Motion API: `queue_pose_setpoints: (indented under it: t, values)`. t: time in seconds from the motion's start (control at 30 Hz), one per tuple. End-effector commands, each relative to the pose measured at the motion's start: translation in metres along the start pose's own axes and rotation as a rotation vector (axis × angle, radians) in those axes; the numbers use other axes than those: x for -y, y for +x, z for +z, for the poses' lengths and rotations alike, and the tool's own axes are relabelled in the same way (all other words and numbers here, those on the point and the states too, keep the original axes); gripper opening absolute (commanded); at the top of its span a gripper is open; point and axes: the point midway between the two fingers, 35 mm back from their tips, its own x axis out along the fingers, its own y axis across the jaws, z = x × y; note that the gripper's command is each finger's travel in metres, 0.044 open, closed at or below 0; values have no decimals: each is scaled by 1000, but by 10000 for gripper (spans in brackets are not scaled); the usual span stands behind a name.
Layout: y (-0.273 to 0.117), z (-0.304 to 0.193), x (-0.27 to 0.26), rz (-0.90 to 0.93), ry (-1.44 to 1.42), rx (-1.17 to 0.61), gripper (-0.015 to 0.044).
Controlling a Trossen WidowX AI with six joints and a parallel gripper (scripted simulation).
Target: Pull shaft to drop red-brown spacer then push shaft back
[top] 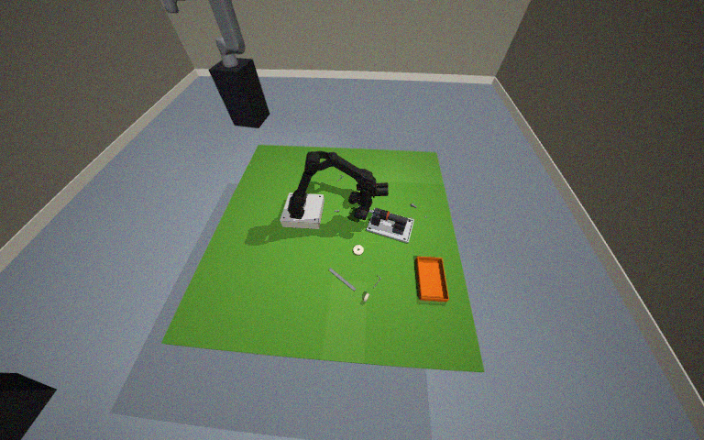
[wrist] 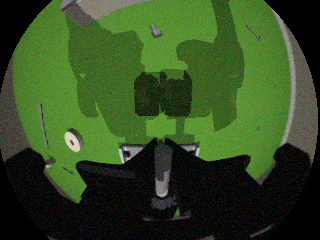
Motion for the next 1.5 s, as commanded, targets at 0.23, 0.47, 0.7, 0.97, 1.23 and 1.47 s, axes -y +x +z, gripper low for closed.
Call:
queue_pose_setpoints:
  t: [0.23,0.47,0.7,0.97,1.23,1.47]
  values:
    - [0,1,0,1,5,0,0]
    - [0,2,0,1,5,0,0]
    - [0,3,0,1,5,0,0]
    - [0,3,0,1,5,0,0]
    - [0,4,0,1,5,0,0]
    - [0,4,0,1,5,0,0]
